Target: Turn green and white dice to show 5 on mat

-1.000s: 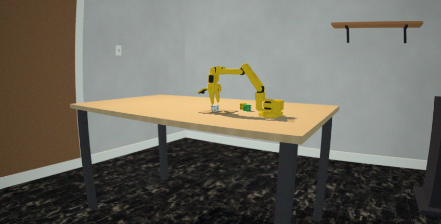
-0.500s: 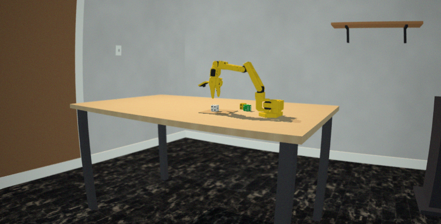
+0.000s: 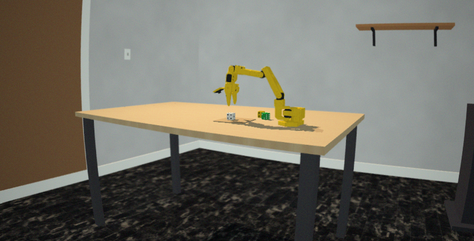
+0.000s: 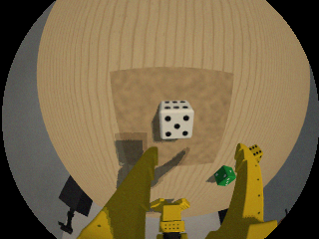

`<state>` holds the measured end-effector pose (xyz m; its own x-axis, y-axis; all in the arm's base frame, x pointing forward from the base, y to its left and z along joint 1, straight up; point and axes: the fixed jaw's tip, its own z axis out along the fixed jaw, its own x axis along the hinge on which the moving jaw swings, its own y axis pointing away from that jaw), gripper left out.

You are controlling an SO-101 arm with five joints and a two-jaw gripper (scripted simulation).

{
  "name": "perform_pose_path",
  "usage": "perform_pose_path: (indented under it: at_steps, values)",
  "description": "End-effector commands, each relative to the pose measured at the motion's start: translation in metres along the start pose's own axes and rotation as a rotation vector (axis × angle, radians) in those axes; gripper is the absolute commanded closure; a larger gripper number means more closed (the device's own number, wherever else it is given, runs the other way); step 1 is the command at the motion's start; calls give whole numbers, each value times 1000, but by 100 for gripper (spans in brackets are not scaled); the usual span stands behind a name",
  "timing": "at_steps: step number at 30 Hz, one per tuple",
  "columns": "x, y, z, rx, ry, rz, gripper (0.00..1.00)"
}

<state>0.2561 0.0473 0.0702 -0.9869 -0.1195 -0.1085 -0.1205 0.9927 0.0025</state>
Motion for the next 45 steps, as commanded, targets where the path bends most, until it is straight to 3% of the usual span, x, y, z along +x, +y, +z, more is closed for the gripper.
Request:
perform_pose_path:
  at_steps: [1,6,10,18,20,26,30,40,45]
  values:
    - [-7,-2,-17,-2,-79,5,64]
    - [-7,-2,-18,-3,-83,5,64]
    - [-9,-2,-27,-4,-122,5,64]
    - [-14,-1,-76,-9,-329,5,65]
    - [-14,-1,-76,-9,-329,5,65]
    - [-10,-2,-116,-14,-497,5,65]
    - [-7,-2,-130,-16,-561,5,65]
    - [-5,-3,-134,-14,-576,9,65]
    - [5,-19,-130,13,-545,64,65]
